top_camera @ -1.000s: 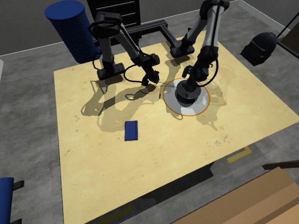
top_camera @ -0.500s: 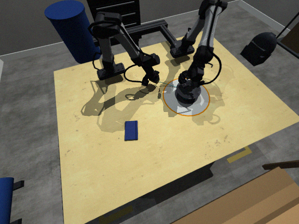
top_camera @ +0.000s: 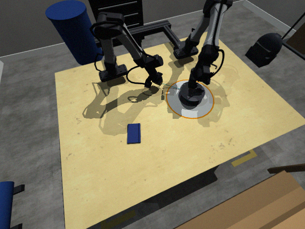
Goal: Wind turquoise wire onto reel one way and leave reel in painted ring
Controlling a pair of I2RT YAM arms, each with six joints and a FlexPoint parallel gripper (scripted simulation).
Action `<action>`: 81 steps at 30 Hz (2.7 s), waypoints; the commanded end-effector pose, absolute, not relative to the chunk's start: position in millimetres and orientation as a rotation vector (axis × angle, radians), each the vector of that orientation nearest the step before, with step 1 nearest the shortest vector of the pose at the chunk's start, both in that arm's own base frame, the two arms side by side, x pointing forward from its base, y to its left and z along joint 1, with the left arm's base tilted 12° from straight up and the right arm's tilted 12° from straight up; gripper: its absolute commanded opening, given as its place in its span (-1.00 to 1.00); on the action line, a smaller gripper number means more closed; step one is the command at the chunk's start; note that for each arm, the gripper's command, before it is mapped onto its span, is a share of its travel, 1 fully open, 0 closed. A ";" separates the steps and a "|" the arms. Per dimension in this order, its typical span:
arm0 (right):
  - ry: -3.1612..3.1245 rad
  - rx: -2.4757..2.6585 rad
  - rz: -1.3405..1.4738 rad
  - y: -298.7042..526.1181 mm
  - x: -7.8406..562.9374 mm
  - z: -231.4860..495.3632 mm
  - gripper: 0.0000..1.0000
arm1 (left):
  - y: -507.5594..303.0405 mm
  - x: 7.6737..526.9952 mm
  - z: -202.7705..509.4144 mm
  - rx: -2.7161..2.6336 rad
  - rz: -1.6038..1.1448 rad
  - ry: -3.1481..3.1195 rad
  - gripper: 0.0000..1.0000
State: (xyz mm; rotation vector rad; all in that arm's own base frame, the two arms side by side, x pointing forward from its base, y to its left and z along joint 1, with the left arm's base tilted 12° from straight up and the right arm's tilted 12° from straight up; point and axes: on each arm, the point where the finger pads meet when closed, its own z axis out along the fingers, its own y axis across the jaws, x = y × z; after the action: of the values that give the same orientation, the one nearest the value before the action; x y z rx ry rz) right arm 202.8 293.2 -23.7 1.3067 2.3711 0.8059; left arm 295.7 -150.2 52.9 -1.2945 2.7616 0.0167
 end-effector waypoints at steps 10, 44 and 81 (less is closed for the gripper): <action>2.365 1.300 0.850 302.7 207.1 -12.2 -1.00 | -155.0 303.0 65.2 -1.622 -0.062 2.444 0.64; 2.380 1.290 0.820 293.1 199.8 -13.0 -1.00 | -148.5 306.5 27.0 -1.622 -0.062 2.444 0.34; 2.324 1.326 0.868 325.9 231.2 -21.0 -1.00 | -109.5 396.9 45.3 -0.030 0.109 2.949 0.14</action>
State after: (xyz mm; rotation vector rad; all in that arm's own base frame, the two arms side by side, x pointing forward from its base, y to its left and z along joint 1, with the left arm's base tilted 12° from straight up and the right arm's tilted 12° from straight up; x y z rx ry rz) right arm 221.3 312.0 -26.9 1.3355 2.3463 0.8340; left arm 373.6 -104.9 46.2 -0.4570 2.9013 0.0724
